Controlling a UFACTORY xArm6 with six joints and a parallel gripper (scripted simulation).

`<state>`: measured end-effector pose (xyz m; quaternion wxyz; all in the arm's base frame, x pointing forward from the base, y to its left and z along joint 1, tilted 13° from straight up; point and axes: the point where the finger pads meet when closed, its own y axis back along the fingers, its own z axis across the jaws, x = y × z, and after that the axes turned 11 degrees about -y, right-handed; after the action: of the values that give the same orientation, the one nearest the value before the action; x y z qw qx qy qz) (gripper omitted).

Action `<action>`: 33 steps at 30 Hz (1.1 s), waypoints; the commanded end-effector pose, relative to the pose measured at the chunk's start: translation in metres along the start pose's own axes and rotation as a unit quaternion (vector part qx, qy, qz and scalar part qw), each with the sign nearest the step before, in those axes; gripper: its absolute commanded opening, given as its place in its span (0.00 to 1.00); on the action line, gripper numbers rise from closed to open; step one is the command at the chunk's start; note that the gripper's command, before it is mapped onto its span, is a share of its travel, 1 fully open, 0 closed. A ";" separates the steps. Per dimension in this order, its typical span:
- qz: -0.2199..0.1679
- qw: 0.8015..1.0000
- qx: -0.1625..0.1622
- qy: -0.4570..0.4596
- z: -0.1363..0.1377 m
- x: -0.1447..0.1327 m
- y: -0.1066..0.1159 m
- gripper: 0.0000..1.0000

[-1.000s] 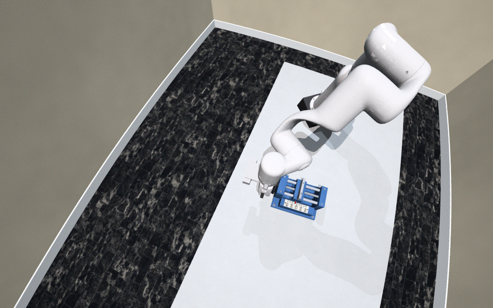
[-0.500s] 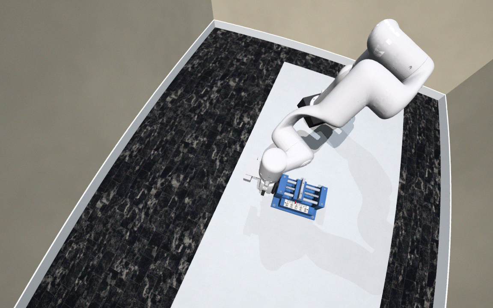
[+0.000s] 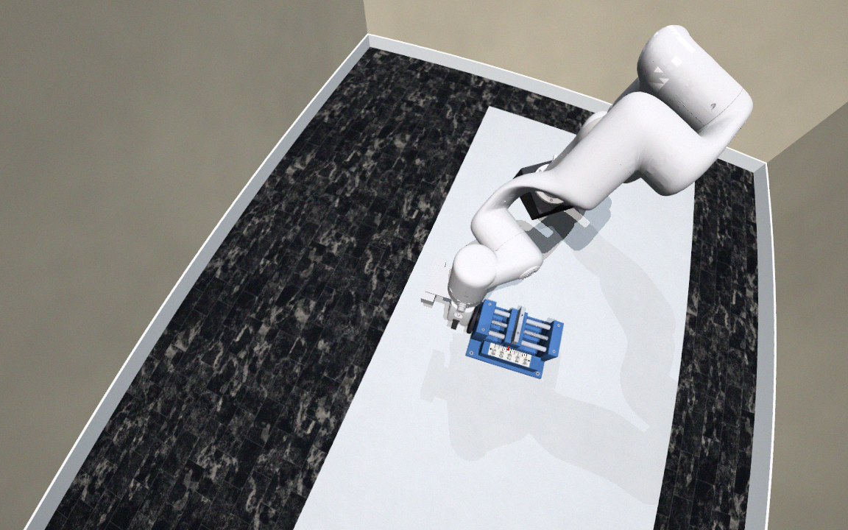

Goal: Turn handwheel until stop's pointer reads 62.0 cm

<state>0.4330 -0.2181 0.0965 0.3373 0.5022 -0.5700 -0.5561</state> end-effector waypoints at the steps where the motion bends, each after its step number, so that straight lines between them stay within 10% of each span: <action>1: 0.000 1.000 0.000 0.000 0.006 0.001 0.001 0.06; 33: 0.000 1.000 0.000 0.000 0.038 0.008 -0.035 0.06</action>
<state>0.4006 -0.2103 0.0623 0.3376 0.5017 -0.5699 -0.5564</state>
